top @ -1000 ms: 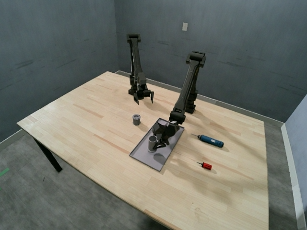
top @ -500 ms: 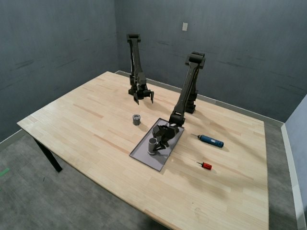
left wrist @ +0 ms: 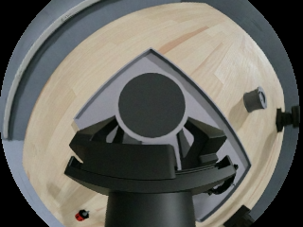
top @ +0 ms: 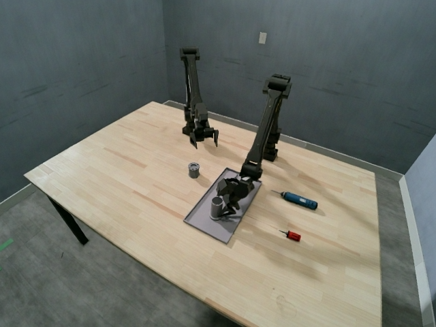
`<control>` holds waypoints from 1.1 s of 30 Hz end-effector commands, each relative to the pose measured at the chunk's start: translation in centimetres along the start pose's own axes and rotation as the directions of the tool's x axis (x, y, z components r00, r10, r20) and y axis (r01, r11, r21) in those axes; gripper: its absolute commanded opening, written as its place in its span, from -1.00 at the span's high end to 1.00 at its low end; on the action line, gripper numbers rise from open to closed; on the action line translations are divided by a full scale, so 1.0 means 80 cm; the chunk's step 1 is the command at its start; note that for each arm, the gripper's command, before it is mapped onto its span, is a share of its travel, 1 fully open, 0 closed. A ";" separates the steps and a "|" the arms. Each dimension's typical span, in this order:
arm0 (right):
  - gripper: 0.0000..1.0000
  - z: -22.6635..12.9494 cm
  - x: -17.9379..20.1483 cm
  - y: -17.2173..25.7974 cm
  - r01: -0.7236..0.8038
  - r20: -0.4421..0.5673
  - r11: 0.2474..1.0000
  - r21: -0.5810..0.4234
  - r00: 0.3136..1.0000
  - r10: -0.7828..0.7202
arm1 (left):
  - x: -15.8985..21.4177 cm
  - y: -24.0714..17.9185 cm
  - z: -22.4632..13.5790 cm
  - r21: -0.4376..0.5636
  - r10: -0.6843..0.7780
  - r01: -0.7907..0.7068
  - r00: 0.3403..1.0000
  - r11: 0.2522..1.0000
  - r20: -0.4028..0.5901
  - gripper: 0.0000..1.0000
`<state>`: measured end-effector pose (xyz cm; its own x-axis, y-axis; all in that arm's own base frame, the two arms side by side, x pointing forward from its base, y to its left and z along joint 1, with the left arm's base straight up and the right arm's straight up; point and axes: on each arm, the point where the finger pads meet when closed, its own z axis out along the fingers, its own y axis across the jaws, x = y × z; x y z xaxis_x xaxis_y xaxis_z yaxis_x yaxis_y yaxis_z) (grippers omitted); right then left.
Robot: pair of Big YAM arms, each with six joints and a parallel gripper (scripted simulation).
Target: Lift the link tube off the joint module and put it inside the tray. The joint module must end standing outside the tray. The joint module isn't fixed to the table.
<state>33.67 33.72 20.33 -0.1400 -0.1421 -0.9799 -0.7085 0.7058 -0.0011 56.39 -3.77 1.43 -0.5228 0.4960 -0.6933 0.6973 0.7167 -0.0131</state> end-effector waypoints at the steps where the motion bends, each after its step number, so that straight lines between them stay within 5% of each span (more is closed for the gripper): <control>1: -1.00 0.004 -0.034 0.002 -0.003 0.064 1.000 -0.001 0.998 0.004 | 0.010 0.003 -0.027 -0.003 0.002 -0.002 1.000 1.000 -0.001 -0.53; 19: -1.00 0.004 -0.034 0.002 -0.003 0.064 1.000 -0.001 0.998 0.004 | -0.011 -0.004 -0.117 -0.012 0.010 -0.010 1.000 1.000 0.005 -0.53; 33: -1.00 0.004 -0.034 0.002 -0.003 0.064 1.000 -0.001 0.998 0.004 | -0.100 0.003 -0.088 -0.010 0.006 -0.008 0.992 1.000 -0.125 -0.53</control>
<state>33.67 33.72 20.34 -0.1399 -0.1420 -0.9799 -0.7085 0.7058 -0.0011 53.79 -3.08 9.69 -0.5729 0.5464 -0.6109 0.6976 0.7163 -0.0134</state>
